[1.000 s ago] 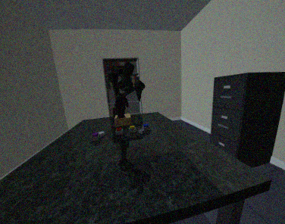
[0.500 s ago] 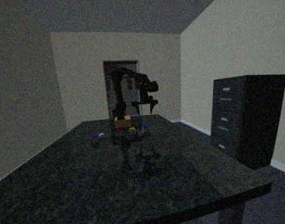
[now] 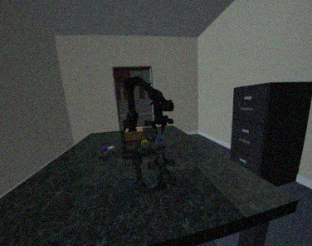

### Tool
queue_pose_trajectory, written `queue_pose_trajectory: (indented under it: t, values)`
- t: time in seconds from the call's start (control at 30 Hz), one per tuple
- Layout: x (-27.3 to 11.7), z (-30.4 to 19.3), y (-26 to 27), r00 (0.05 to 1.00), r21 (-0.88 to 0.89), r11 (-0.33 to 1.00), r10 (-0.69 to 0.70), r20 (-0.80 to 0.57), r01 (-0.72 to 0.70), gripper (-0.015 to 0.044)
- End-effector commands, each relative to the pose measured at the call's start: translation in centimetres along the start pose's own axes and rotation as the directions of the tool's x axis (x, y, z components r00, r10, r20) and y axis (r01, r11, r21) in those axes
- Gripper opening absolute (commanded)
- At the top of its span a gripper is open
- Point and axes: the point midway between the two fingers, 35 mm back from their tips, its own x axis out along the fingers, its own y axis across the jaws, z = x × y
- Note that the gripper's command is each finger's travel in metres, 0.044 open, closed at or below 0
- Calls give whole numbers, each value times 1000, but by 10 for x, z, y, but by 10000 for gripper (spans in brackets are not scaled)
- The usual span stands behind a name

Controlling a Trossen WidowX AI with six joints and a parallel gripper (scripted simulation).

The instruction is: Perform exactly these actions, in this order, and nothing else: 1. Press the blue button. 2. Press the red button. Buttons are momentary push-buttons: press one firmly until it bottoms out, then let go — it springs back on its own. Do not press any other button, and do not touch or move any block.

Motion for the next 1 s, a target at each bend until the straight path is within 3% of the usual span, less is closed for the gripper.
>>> queue_pose_trajectory:
  t: [0.0, 0.97]
  values:
    - [1, 0, 0, 1000, -5, 1000, -1, -1, 1, 20]
    - [34, 0, 0, 1000, -5, 1000, -1, -1, 1, 20]
